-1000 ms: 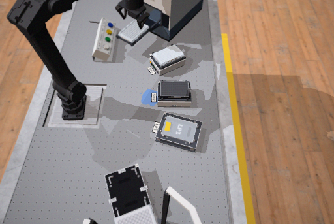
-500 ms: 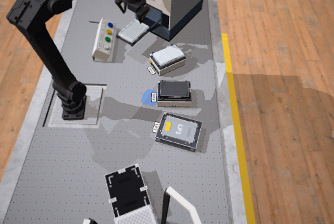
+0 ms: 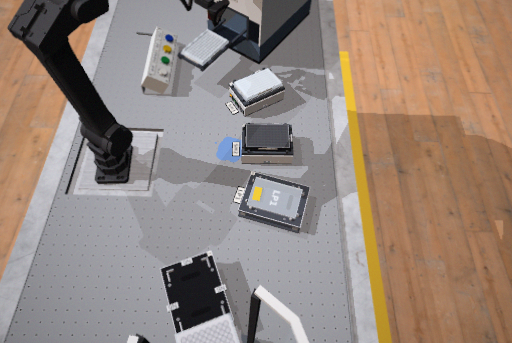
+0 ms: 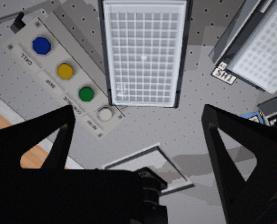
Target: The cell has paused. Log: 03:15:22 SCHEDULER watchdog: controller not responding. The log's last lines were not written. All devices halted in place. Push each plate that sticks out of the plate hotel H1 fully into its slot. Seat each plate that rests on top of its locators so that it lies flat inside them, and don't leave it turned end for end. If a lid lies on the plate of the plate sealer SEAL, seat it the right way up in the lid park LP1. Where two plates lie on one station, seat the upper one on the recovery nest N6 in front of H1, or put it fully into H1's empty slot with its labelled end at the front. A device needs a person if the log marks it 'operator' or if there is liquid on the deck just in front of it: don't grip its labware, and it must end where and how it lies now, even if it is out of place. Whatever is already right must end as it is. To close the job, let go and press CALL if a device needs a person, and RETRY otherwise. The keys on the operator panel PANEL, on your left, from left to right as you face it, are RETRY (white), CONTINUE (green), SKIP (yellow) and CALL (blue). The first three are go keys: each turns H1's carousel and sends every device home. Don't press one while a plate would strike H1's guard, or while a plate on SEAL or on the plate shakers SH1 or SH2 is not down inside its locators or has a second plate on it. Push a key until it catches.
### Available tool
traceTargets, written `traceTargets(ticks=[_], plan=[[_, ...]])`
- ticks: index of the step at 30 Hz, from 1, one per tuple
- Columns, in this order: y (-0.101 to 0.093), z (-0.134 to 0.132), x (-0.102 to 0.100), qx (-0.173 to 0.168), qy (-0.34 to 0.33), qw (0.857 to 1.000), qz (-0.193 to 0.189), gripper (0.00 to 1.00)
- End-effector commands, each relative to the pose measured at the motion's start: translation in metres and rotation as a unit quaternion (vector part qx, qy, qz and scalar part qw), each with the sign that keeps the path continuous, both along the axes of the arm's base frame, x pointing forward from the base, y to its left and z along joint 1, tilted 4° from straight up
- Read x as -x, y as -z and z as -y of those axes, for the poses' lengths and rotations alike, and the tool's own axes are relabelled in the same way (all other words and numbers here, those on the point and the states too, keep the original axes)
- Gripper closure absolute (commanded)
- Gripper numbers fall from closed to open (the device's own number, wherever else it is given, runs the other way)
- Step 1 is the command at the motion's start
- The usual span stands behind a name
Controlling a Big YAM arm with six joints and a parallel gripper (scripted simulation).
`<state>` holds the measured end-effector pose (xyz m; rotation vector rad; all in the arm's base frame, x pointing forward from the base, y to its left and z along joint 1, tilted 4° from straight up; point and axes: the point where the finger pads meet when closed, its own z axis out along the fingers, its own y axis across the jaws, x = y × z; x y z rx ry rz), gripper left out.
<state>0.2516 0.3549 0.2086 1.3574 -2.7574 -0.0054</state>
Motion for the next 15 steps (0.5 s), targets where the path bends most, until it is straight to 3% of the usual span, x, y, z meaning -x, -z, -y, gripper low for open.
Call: traceTargets(ticks=[1, 7, 9, 15], plan=[[-0.034, -0.015, -0.003, -0.024, -0.001, 1.0, 0.016, 0.0], [-0.041, -0.015, -0.004, -0.022, 0.0, 1.0, 0.015, 0.0], [-0.032, 0.0, -0.014, -0.007, 0.044, 0.999, 0.016, 0.0], [-0.034, 0.004, -0.036, 0.004, 0.141, 0.989, 0.034, 0.0]])
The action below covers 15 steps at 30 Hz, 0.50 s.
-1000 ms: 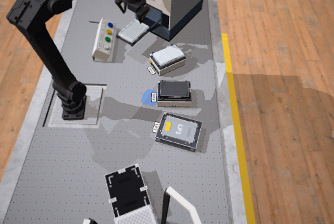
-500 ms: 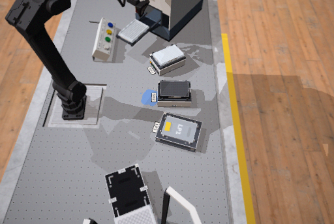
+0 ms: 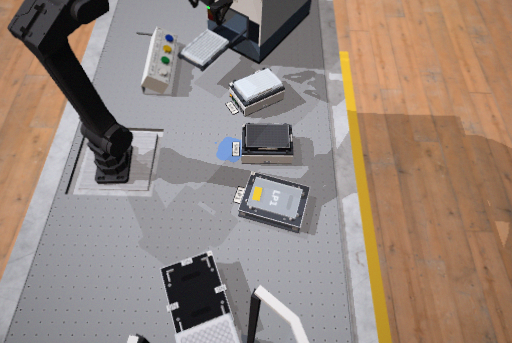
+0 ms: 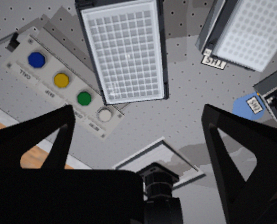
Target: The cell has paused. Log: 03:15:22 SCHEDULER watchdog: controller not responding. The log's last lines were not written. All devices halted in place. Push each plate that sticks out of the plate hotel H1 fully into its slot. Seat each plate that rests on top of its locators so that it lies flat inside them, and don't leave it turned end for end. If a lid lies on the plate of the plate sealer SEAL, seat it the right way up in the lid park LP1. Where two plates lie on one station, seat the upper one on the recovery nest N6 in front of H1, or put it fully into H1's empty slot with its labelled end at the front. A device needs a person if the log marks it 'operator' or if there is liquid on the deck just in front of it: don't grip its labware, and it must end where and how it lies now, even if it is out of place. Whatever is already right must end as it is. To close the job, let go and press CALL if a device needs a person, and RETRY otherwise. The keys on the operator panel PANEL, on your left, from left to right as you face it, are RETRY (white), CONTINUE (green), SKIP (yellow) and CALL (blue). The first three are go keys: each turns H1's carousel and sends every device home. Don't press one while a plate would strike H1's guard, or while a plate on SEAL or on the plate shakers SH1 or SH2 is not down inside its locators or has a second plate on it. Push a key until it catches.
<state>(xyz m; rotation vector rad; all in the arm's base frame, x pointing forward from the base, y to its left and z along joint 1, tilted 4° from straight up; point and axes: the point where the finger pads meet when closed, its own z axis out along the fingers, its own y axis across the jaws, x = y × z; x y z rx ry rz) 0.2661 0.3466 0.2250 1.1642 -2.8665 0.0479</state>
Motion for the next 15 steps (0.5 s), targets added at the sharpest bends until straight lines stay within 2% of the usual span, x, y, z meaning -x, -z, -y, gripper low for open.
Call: traceTargets(ticks=[1, 4, 6, 15], plan=[[-0.018, -0.002, -0.024, -0.007, 0.086, 0.996, 0.02, 0.0], [-0.018, 0.004, -0.032, 0.0, 0.135, 0.99, 0.029, 0.0], [-0.018, 0.004, -0.032, 0.0, 0.135, 0.99, 0.029, 0.0], [-0.019, 0.021, -0.058, -0.001, 0.125, 0.992, 0.03, 0.0]])
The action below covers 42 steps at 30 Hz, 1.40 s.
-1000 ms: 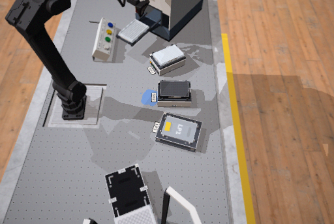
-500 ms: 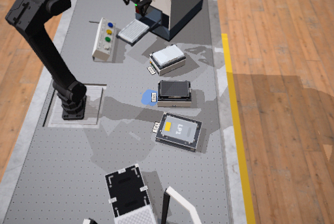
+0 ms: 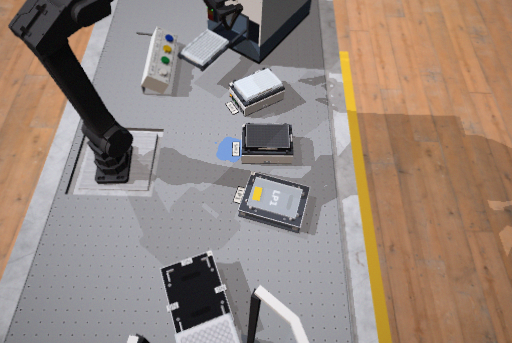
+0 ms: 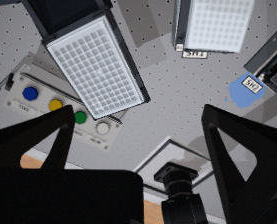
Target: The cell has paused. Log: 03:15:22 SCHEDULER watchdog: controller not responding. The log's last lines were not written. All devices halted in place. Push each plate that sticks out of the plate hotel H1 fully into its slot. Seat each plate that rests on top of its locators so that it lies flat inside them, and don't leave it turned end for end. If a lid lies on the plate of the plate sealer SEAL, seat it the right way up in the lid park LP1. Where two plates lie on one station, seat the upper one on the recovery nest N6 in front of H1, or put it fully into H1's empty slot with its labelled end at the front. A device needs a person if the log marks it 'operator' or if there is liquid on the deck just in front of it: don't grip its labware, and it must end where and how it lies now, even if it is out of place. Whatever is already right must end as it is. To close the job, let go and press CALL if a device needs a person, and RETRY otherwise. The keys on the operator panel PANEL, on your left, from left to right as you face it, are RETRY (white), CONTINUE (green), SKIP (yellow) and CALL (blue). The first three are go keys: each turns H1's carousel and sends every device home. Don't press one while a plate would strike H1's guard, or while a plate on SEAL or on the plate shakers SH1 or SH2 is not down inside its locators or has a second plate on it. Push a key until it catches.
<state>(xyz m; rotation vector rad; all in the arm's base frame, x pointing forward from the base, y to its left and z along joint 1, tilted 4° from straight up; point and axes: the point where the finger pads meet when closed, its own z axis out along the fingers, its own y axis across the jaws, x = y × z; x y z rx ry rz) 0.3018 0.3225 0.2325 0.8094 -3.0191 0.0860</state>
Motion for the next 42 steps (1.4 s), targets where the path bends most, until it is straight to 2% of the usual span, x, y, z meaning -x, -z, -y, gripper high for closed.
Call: traceTargets(ticks=[1, 6, 9, 10, 40, 42], plan=[[-0.011, -0.001, -0.025, -0.007, 0.001, 1.0, 0.008, 0.0], [-0.012, 0.009, -0.039, -0.007, 0.001, 1.0, 0.008, 0.0], [-0.008, 0.013, -0.039, -0.003, 0.001, 1.0, 0.004, 0.0], [-0.012, 0.013, -0.044, -0.006, 0.001, 1.0, 0.008, 0.0], [-0.014, 0.069, -0.123, -0.003, 0.002, 1.0, 0.01, 0.0], [-0.014, 0.069, -0.123, -0.003, 0.002, 1.0, 0.01, 0.0]])
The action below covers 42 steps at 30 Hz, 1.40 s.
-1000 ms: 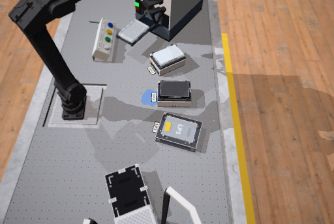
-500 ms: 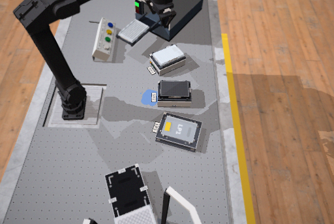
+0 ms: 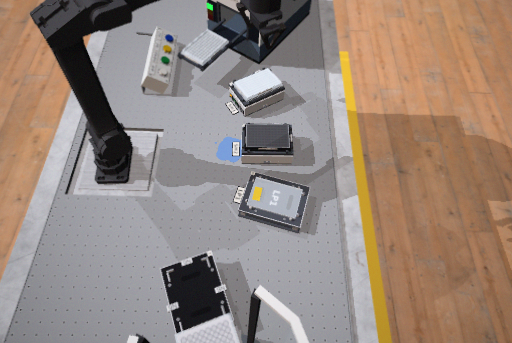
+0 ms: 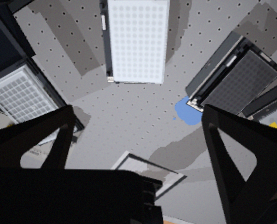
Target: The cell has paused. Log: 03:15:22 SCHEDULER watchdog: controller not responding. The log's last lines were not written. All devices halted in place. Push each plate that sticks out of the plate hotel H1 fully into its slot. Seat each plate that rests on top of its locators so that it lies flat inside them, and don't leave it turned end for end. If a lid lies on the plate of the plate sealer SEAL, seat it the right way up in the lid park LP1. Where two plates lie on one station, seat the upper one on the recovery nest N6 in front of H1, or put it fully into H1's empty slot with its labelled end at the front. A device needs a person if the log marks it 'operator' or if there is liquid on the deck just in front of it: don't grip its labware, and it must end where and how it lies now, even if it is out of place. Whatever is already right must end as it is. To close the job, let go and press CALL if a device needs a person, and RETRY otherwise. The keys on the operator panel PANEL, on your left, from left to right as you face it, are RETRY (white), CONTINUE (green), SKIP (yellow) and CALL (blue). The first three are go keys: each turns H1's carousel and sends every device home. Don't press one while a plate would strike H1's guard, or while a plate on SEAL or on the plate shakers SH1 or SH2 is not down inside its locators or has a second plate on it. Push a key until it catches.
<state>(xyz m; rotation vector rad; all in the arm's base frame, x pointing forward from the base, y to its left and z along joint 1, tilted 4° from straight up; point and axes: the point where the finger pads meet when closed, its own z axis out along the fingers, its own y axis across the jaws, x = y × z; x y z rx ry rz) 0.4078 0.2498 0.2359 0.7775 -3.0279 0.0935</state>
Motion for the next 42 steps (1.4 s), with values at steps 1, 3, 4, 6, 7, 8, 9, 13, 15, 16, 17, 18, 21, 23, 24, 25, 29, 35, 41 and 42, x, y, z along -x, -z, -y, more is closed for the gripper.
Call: traceTargets(ticks=[1, 3, 4, 6, 7, 8, 9, 13, 15, 16, 17, 18, 21, 23, 24, 25, 29, 35, 41, 42], plan=[[-0.0093, -0.0073, -0.0144, -0.005, 0.002, 1.0, 0.008, 0.0], [-0.0029, -0.0111, -0.0067, 0.0, -0.003, 1.0, 0.001, 0.0], [-0.0028, -0.0114, -0.0072, -0.001, -0.003, 1.0, 0.002, 0.0], [-0.0016, -0.0079, -0.009, -0.001, 0.001, 1.0, 0.002, 0.0], [-0.0017, -0.007, -0.0096, -0.001, 0.002, 1.0, 0.002, 0.0], [-0.0017, -0.0069, -0.0097, -0.001, 0.002, 1.0, 0.002, 0.0], [-0.0017, -0.0069, -0.0097, -0.001, 0.002, 1.0, 0.002, 0.0], [-0.0017, -0.0069, -0.0097, -0.001, 0.002, 1.0, 0.002, 0.0], [-0.0017, -0.0069, -0.0097, -0.001, 0.002, 1.0, 0.002, 0.0], [-0.0017, -0.0069, -0.0097, -0.001, 0.002, 1.0, 0.002, 0.0], [-0.0017, -0.0069, -0.0097, -0.001, 0.002, 1.0, 0.002, 0.0], [-0.0017, -0.0069, -0.0097, -0.001, 0.002, 1.0, 0.002, 0.0], [-0.0017, -0.0069, -0.0097, -0.001, 0.002, 1.0, 0.002, 0.0], [-0.0017, -0.0069, -0.0097, -0.001, 0.002, 1.0, 0.002, 0.0], [-0.0017, -0.0069, -0.0097, -0.001, 0.002, 1.0, 0.002, 0.0], [-0.0017, -0.0069, -0.0097, -0.001, 0.002, 1.0, 0.002, 0.0], [-0.0017, -0.0069, -0.0097, -0.001, 0.002, 1.0, 0.002, 0.0], [-0.0017, -0.0069, -0.0097, -0.001, 0.002, 1.0, 0.002, 0.0], [-0.0017, -0.0069, -0.0097, -0.001, 0.002, 1.0, 0.002, 0.0], [-0.0017, -0.0069, -0.0097, -0.001, 0.002, 1.0, 0.002, 0.0]])
